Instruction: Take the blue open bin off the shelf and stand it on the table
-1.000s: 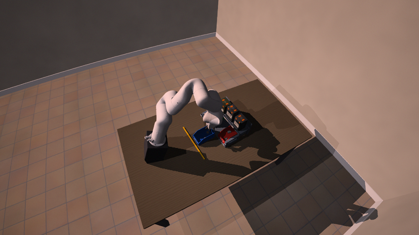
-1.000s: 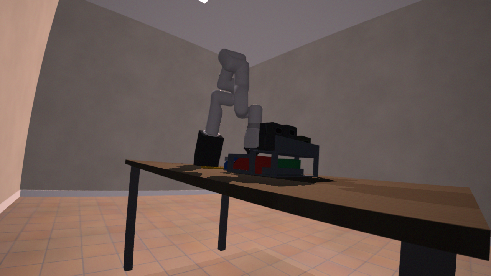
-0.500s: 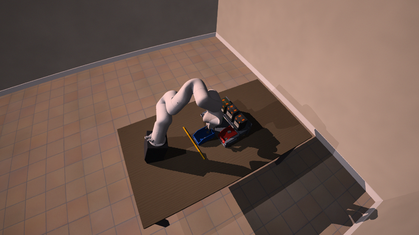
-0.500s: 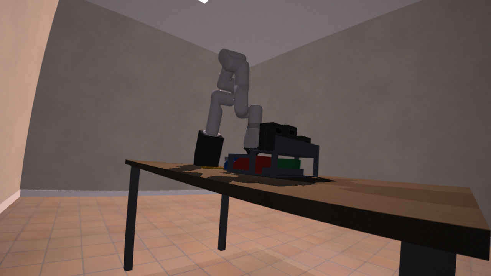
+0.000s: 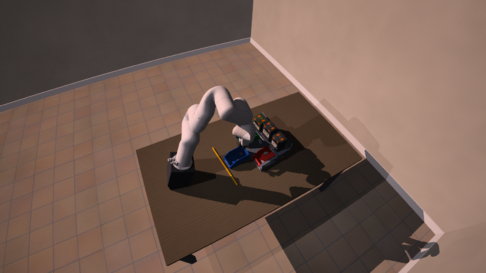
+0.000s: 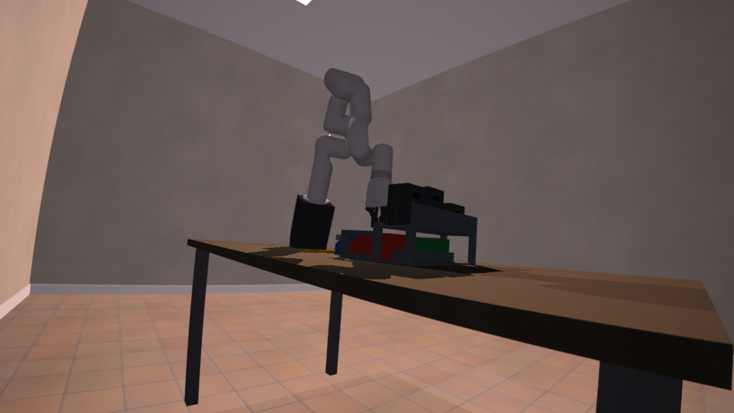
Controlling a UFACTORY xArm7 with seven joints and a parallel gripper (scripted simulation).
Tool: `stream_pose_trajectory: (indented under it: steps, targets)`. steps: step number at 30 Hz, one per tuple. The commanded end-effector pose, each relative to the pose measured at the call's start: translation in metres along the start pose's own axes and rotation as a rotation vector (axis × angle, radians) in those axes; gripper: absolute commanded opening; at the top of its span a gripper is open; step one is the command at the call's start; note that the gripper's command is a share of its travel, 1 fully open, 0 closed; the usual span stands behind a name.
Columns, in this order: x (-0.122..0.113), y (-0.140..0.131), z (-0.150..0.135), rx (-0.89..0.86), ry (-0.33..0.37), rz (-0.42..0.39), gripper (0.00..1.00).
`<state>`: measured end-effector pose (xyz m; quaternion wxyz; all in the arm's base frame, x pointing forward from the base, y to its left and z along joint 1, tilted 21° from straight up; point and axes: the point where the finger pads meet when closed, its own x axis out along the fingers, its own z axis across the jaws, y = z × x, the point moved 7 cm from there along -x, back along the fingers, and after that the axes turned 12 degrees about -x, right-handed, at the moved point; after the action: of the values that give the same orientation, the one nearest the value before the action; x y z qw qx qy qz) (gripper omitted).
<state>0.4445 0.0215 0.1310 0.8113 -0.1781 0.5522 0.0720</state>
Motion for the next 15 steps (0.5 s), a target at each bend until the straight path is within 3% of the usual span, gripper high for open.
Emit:
stream_pose_trajectory:
  steps: [1,7,12,15]
  targets:
    - [-0.006,-0.002,0.001,0.0,0.018,0.024,0.33]
    - [-0.006,-0.002,0.001,0.0,0.018,0.024,0.33]
    - [-0.031,-0.003,0.002,0.0,0.018,0.024,0.33]
    - [-0.031,-0.003,0.002,0.0,0.018,0.024,0.33]
